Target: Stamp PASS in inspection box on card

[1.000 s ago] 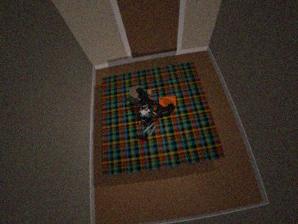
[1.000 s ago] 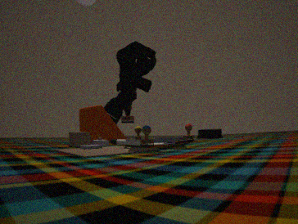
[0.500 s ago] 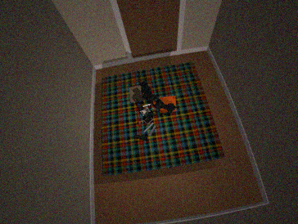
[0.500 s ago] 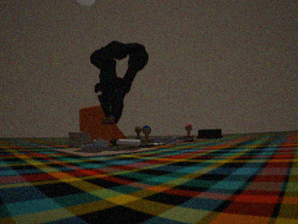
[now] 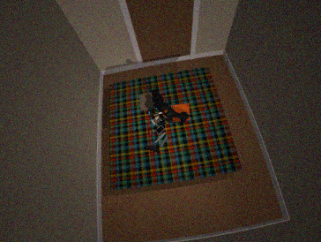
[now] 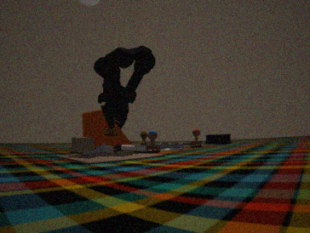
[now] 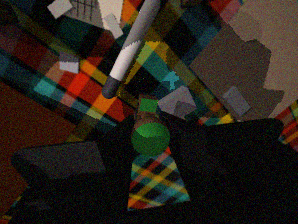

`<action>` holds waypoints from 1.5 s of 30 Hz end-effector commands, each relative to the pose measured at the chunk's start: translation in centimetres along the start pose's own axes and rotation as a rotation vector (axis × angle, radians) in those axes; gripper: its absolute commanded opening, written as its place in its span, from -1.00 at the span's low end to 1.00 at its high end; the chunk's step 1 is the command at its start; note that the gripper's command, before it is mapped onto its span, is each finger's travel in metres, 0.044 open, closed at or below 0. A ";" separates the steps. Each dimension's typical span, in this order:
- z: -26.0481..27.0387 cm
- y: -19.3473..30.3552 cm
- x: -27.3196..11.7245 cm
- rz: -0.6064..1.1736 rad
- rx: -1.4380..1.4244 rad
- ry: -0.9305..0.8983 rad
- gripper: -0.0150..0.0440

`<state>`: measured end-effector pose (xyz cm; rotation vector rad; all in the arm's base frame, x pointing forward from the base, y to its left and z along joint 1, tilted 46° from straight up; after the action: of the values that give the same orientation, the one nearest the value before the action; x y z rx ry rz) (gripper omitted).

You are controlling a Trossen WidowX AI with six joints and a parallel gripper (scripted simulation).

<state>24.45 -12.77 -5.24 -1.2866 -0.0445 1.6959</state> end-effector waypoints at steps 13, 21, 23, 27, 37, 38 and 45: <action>0.3 0.0 3.0 -0.006 0.010 -0.010 -0.49; 0.4 0.0 4.3 -0.007 0.010 -0.010 -0.49; 0.5 0.0 4.6 -0.007 0.010 -0.011 -0.49; 0.5 0.0 4.8 -0.008 0.009 -0.011 -0.49; 0.4 0.0 4.5 -0.003 0.000 -0.005 0.22; 0.4 0.0 4.5 -0.003 0.000 -0.005 0.31; -0.3 0.0 1.1 -0.001 0.004 -0.004 0.42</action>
<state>24.25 -9.90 -7.67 -1.2587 -0.0505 1.7047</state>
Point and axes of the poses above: the point midway between the two fingers, 35 mm back from their tips, its own x axis out along the fingers, its own z axis across the jaws, y = z × x, the point moved 1 cm from there along -x, back along the fingers, and after that the axes turned 1 degree about x, right-handed, at the moved point
